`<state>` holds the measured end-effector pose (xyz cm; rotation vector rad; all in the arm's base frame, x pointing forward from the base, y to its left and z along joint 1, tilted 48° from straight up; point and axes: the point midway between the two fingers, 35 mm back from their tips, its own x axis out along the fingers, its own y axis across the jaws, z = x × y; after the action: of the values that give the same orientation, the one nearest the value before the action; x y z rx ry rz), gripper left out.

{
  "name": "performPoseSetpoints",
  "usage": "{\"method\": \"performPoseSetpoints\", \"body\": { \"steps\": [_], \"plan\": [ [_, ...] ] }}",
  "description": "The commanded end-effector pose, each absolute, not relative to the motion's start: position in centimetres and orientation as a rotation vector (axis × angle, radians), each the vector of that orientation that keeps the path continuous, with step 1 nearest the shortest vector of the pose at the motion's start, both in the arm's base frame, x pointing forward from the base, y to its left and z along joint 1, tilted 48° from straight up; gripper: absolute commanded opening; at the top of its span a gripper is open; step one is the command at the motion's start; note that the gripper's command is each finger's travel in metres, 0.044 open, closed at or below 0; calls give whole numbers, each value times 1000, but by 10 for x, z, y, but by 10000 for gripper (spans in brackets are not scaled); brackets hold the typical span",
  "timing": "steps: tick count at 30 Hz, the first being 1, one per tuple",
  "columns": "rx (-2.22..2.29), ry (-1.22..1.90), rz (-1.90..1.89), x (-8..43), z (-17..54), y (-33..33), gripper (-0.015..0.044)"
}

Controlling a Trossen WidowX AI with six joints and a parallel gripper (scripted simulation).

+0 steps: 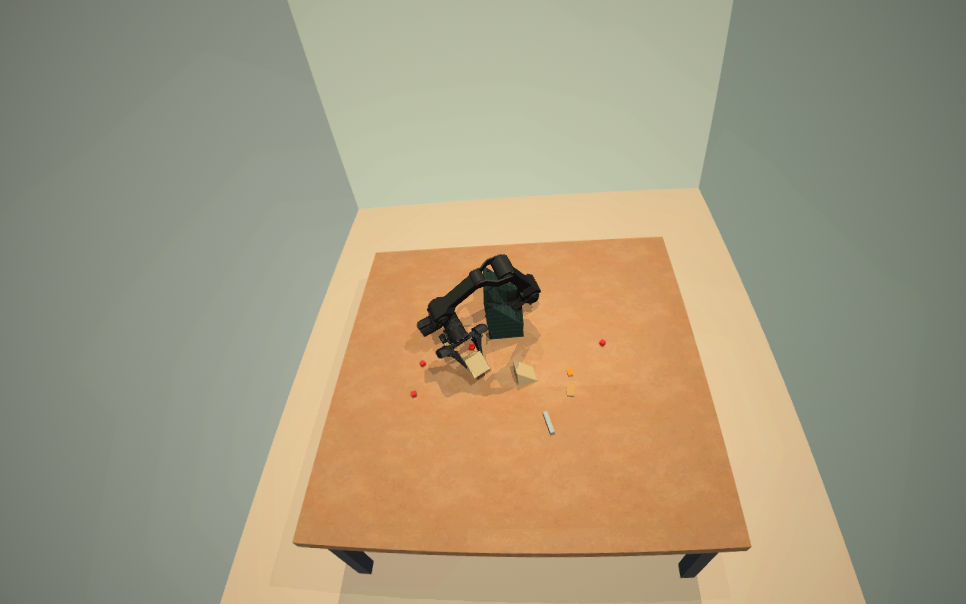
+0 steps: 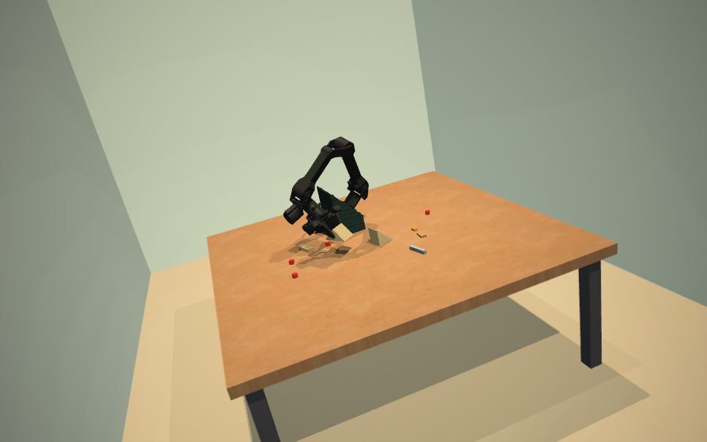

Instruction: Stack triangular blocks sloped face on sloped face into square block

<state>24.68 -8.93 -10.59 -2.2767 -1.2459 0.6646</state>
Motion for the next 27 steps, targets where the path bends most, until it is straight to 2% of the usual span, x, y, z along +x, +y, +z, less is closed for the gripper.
{"method": "performPoseSetpoints", "body": {
  "steps": [1, 11, 27],
  "plan": [
    [-2292, -1248, 659, 248, -91, -104, 0],
    [-2295, -1267, 663, 248, -88, -106, 0],
    [-2473, -1848, 735, 251, -84, -97, 0]
  ]
}}
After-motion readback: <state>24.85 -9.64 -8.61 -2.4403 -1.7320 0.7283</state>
